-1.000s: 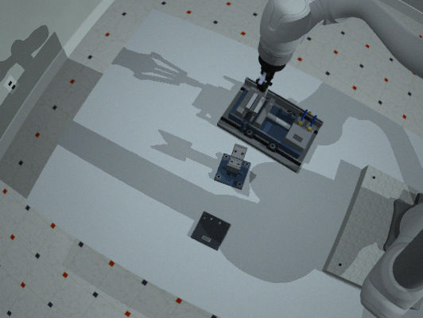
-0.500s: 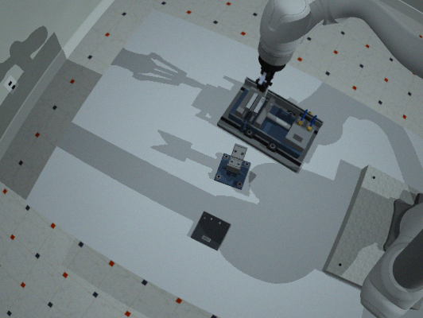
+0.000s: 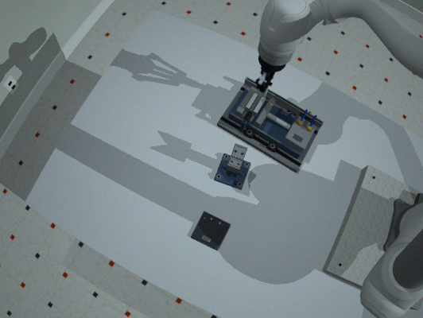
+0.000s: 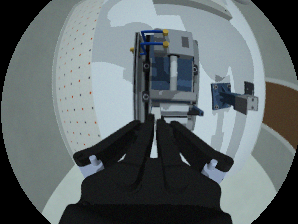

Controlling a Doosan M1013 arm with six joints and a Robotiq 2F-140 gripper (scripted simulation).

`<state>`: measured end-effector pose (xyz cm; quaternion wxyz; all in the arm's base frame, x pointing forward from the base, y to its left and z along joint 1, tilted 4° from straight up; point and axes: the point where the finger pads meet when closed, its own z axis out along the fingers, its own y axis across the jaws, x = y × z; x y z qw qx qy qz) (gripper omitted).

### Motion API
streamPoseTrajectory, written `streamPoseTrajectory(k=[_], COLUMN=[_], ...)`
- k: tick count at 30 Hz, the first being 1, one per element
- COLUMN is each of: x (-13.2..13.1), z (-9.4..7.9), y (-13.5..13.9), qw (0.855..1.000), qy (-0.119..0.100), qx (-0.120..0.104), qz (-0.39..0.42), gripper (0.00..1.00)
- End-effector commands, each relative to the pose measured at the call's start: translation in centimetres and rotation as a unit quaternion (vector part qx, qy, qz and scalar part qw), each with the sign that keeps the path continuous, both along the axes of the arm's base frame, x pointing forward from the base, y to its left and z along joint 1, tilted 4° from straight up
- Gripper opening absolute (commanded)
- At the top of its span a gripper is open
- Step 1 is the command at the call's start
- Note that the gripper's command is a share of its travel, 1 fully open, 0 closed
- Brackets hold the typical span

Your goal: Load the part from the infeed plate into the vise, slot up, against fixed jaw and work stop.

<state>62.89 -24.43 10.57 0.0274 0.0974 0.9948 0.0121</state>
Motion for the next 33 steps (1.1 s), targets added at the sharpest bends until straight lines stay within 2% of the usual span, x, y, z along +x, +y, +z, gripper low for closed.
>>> streamPoseTrajectory(k=[1, 20, 33], x=[0.0, 0.0, -0.5], z=[-0.2, -0.2, -0.3], y=[0.6, 0.5, -1.6], qw=[1.000, 1.000, 1.000], qy=[-0.001, -0.001, -0.001], qx=[0.003, 0.003, 0.003], qz=[-0.003, -0.003, -0.003], gripper=[0.00, 0.00, 0.00])
